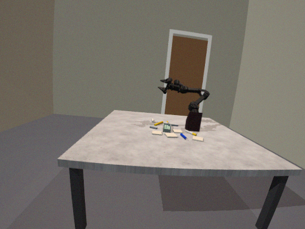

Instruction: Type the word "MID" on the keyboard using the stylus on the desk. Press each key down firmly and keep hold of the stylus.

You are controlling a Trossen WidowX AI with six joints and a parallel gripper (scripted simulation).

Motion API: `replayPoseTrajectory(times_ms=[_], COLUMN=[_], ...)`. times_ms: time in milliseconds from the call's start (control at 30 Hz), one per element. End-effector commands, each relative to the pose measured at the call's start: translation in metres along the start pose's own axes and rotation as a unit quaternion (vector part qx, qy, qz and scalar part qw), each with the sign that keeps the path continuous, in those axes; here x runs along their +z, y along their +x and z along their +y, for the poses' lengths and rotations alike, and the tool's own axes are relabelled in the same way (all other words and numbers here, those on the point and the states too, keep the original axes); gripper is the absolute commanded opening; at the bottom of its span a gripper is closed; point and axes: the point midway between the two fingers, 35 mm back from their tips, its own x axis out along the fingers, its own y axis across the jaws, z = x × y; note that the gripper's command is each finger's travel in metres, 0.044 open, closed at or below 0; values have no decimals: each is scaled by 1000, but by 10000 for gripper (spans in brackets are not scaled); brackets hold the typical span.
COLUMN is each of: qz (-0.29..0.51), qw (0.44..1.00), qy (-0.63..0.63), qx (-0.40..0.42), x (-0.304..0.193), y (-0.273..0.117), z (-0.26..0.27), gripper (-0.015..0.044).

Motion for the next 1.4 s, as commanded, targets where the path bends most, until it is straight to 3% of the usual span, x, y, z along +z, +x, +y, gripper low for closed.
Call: replayPoseTrajectory(times_ms=[0, 267, 533, 933, 1167, 1367], qz=[2, 163, 388, 611, 659, 661], qw=[1000, 986, 912, 739, 637, 627], qy=[1, 33, 57, -61, -191, -205], qx=[0, -34, -117, -276, -351, -357], x=[-1, -86, -217, -376, -430, -434], y=[1, 31, 44, -18, -71, -76], z=[0, 2, 14, 14, 2, 1], gripper=[414, 204, 0, 0, 0, 0])
